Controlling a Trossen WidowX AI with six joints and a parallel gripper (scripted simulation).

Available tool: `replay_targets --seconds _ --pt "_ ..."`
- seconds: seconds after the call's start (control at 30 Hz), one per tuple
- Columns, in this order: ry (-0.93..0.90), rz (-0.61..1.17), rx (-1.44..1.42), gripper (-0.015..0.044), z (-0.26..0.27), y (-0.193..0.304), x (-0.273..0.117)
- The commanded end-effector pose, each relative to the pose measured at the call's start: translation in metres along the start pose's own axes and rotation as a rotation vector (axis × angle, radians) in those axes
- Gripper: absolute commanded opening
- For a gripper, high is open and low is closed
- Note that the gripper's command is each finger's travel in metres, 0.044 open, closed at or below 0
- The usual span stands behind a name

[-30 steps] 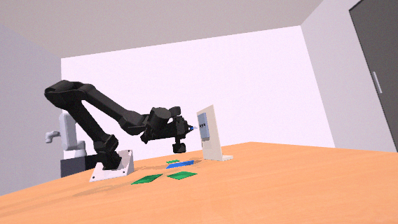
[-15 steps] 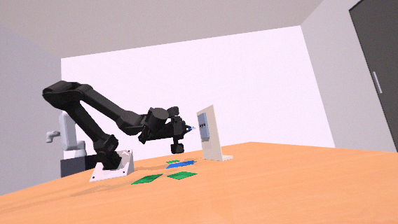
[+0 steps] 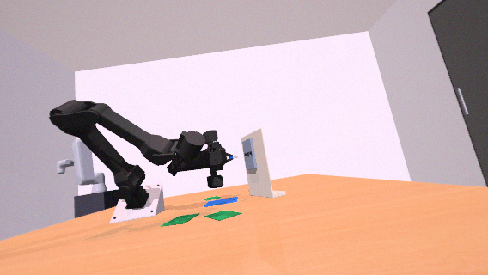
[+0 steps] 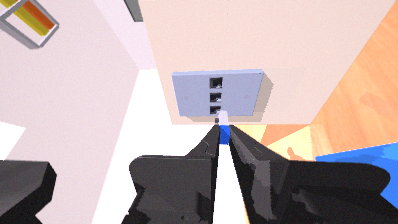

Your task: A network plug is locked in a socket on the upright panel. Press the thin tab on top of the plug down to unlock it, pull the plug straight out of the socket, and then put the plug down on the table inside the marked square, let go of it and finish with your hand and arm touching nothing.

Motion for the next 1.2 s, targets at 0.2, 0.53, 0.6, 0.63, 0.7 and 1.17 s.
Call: replay_targets --seconds 0.2,0.53,0.6,0.63,0.7,1.17 --pt "-0.007 -0.012 -0.010 0.0000 0.032 -0.008 -0.011" --pt "-0.011 -0.015 -0.012 0.0000 0.058 -0.010 -0.024" --pt "-0.008 -0.014 -0.008 0.0000 0.057 -0.010 -0.024" --pt "0.002 -0.011 0.002 0.0000 0.057 -0.009 -0.022" --pt "0.038 -0.002 0.039 0.0000 0.053 -0.005 -0.017" --pt "0.328 0.028 0.267 0.0000 0.030 0.027 0.014"
Point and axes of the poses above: the point midway between the two fingers, 35 mm back from their tips, its own x axis out along the fingers, its own z axis across the jaws, y = z × x, the point moved 4 cm from there along -x, back along the fingers, and after that the axes turned 9 degrees about -x, right-handed, at the moved point
